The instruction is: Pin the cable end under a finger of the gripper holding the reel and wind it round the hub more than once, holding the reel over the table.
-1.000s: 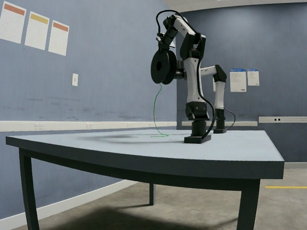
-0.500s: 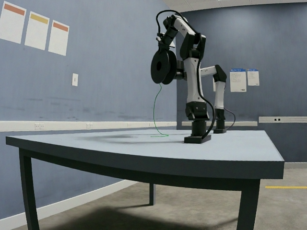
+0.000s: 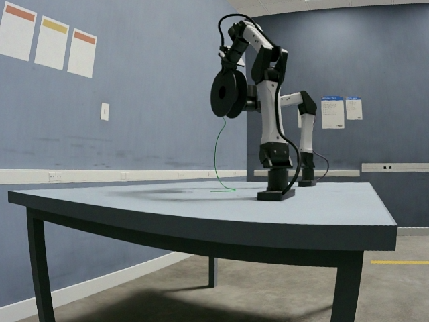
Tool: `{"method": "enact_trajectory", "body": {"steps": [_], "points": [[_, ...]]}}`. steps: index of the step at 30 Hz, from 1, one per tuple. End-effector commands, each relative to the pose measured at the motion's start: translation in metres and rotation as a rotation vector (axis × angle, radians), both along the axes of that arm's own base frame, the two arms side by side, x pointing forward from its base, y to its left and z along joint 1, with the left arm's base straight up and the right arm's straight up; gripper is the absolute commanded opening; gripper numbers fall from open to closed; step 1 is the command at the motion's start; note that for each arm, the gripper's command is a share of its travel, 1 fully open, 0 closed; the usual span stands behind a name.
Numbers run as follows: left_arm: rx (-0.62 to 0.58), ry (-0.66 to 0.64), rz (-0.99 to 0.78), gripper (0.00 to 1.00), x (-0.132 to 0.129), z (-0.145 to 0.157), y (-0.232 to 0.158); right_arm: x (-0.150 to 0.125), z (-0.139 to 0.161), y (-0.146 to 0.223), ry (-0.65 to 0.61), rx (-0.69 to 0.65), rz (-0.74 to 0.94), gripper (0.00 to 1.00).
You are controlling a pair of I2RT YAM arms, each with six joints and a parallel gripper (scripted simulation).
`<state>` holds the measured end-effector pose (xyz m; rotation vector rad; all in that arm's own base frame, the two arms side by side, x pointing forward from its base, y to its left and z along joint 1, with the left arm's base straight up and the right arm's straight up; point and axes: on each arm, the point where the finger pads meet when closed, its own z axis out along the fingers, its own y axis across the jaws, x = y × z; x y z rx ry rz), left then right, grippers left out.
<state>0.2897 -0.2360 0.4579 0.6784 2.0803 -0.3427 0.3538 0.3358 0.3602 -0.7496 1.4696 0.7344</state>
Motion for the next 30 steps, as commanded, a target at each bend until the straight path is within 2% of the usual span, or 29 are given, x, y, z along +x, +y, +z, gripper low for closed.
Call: {"method": "enact_trajectory", "body": {"steps": [1,12,30], "points": [[-0.072,-0.060,-0.001,0.00,0.0039,0.0231,-0.0058,-0.0051,0.0147,-0.0056,-0.027,0.035,-0.013,0.07],[-0.071,-0.059,-0.002,0.00,0.0038,0.0227,-0.0058,-0.0076,0.0171,-0.0037,-0.032,0.038,0.005,0.80],[-0.071,-0.061,0.000,0.00,0.0040,0.0232,-0.0055,-0.0090,0.0135,-0.0101,-0.029,0.029,0.000,0.80]]}}
